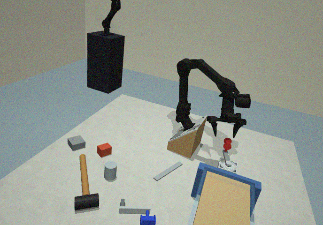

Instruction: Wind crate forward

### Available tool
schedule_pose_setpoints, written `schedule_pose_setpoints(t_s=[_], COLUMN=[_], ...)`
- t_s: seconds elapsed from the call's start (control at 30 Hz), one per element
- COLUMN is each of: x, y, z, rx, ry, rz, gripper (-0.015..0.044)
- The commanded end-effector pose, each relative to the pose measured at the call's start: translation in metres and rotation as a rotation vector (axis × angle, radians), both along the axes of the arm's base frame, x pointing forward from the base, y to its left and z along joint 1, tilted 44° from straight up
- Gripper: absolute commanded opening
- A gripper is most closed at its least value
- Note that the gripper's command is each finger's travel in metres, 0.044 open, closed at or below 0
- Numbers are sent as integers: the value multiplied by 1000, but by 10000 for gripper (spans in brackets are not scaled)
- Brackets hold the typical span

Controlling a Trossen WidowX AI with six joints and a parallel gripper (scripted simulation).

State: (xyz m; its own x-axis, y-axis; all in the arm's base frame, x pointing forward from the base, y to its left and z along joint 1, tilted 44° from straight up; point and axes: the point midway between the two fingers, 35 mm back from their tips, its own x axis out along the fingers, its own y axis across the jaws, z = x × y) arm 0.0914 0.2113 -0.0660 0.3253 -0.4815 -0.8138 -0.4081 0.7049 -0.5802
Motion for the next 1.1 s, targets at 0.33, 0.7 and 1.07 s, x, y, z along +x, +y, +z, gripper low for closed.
schedule_pose_setpoints(t_s=[0.33, 0.7, 1.07], x=[-5, 53, 96], y=[19, 69, 83], z=[48, 9, -20], rx=[-13, -138, -190], ry=[21, 181, 268], rz=[-12, -147, -255], gripper=[440, 440, 440])
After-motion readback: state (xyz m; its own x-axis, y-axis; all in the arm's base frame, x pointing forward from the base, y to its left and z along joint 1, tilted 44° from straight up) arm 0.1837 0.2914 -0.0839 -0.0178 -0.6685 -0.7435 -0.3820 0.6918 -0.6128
